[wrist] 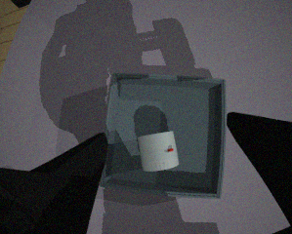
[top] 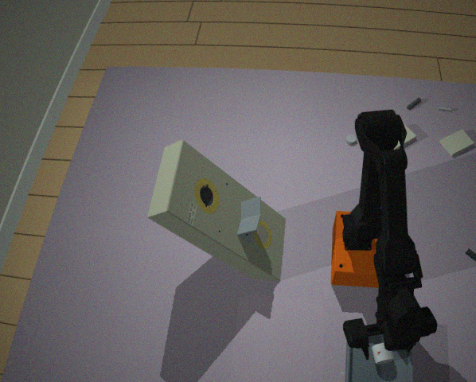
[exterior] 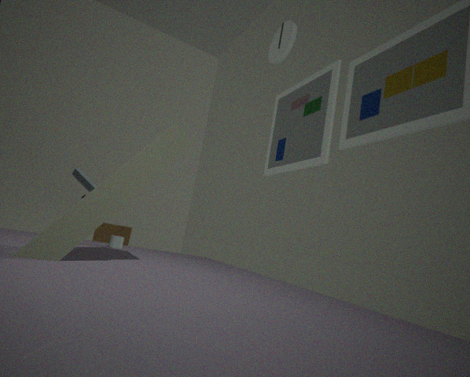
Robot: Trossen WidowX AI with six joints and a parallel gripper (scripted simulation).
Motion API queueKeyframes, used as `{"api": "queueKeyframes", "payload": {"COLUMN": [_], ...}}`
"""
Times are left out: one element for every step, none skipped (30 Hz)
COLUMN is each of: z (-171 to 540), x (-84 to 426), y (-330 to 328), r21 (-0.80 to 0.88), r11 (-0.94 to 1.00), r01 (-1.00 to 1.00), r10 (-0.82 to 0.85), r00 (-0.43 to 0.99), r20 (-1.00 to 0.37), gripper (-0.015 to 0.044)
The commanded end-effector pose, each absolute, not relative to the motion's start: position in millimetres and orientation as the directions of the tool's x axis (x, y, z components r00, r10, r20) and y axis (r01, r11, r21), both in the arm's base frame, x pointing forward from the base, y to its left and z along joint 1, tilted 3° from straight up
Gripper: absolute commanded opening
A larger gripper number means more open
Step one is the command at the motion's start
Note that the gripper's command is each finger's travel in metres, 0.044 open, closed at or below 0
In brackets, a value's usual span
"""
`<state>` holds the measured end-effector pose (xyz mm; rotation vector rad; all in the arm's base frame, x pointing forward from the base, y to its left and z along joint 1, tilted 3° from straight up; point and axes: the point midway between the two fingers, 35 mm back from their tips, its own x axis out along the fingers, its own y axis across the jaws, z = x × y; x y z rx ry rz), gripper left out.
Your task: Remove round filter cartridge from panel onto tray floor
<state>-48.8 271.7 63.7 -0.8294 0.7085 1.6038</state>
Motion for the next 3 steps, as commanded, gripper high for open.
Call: {"api": "queueKeyframes", "payload": {"z": [62.2, 62.2, 62.2], "x": [-48.9, -48.9, -48.9], "y": [271.5, 271.5, 271.5], "r21": [0.012, 0.012, 0.012], "r11": [-0.179, -0.179, -0.179], "r01": [-0.984, -0.984, -0.984], "r10": [0.555, 0.555, 0.555], "r00": [-0.111, -0.111, -0.111], "r20": [-0.825, -0.825, -0.825], "gripper": [0.044, 0.044, 0.044]}}
